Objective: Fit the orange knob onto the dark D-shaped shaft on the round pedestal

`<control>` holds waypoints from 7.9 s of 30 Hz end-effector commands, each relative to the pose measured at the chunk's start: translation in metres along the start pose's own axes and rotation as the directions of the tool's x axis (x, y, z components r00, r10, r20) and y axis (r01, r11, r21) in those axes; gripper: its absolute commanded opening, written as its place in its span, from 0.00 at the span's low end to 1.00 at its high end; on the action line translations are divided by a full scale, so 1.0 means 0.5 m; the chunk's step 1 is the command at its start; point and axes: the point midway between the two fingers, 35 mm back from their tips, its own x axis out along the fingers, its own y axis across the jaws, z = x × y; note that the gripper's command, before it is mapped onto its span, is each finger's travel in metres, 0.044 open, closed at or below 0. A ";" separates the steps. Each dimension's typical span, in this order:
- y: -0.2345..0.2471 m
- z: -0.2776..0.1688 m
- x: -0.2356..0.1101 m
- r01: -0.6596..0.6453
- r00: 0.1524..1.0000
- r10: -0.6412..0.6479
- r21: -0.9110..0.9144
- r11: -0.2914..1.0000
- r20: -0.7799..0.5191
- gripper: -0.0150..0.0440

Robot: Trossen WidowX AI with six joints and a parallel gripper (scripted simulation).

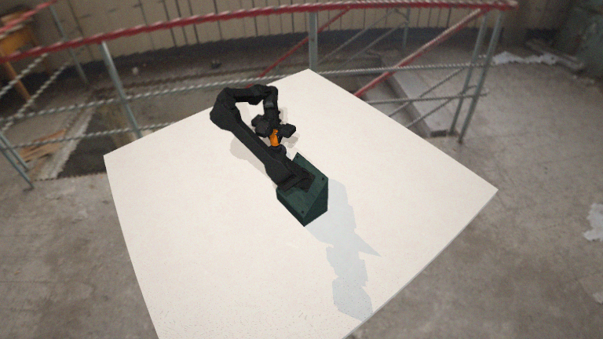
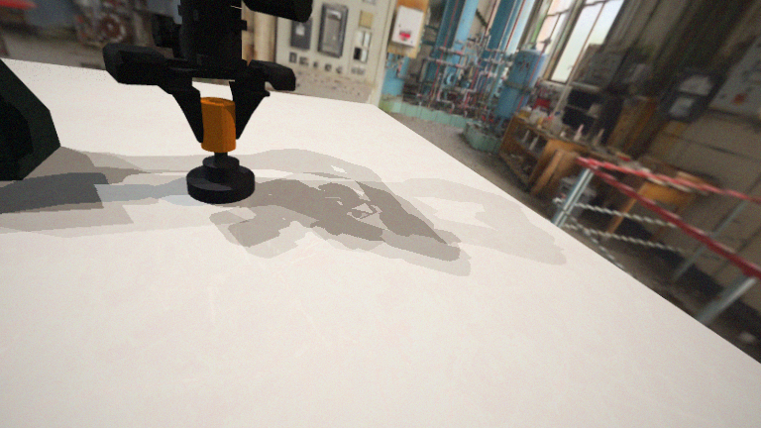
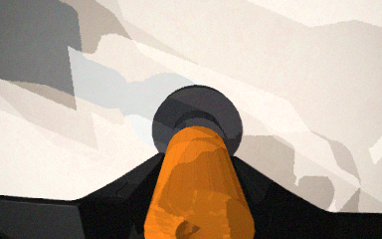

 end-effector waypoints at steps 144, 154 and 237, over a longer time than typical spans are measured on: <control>-0.004 -0.006 0.000 0.002 1.000 0.000 0.615 -0.789 -0.003 0.25; -0.002 -0.007 0.004 0.001 1.000 0.000 0.615 -0.789 -0.003 0.25; -0.002 -0.003 0.030 0.001 1.000 0.000 0.629 -0.777 -0.002 0.25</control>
